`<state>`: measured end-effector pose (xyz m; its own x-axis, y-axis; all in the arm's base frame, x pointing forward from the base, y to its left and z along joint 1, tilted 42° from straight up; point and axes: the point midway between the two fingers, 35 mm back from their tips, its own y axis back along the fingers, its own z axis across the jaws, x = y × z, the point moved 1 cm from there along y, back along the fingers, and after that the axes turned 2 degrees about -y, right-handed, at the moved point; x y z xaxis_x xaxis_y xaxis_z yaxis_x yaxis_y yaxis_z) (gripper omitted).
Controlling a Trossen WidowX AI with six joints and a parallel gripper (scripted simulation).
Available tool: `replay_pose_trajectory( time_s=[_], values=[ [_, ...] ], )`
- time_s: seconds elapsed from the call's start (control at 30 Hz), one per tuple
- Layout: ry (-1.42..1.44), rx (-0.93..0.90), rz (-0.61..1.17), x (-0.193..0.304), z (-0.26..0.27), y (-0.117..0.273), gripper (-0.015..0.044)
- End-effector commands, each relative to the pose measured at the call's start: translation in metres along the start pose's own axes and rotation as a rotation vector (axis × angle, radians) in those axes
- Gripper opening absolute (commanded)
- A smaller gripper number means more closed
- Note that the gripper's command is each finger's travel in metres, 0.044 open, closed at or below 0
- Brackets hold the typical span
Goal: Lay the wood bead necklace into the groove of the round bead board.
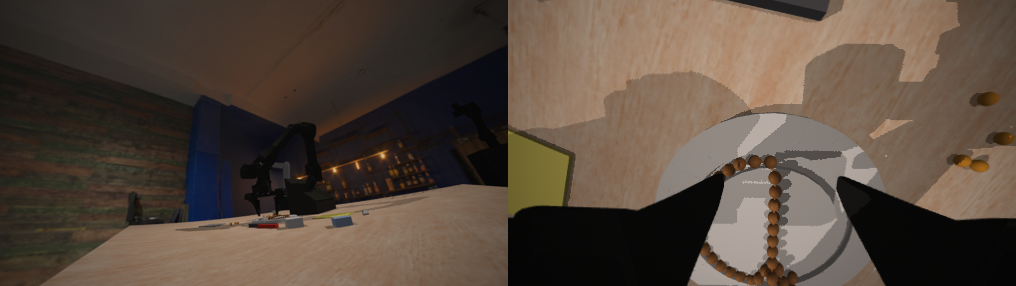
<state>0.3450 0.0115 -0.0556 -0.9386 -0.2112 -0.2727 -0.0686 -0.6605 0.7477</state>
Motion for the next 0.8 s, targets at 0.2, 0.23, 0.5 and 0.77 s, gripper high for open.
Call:
replay_pose_trajectory(
  time_s=[0.2,0.23,0.5,0.77],
  values=[
    [-0.415,0.007,0.009,0.077,0.001,0.021,0.0120],
    [-0.456,0.007,0.009,0.085,0.002,0.023,0.0120],
    [-0.597,0.003,0.010,0.110,0.009,0.027,0.0120],
    [-0.597,0.003,0.010,0.110,0.009,0.016,0.0120]
  ],
)
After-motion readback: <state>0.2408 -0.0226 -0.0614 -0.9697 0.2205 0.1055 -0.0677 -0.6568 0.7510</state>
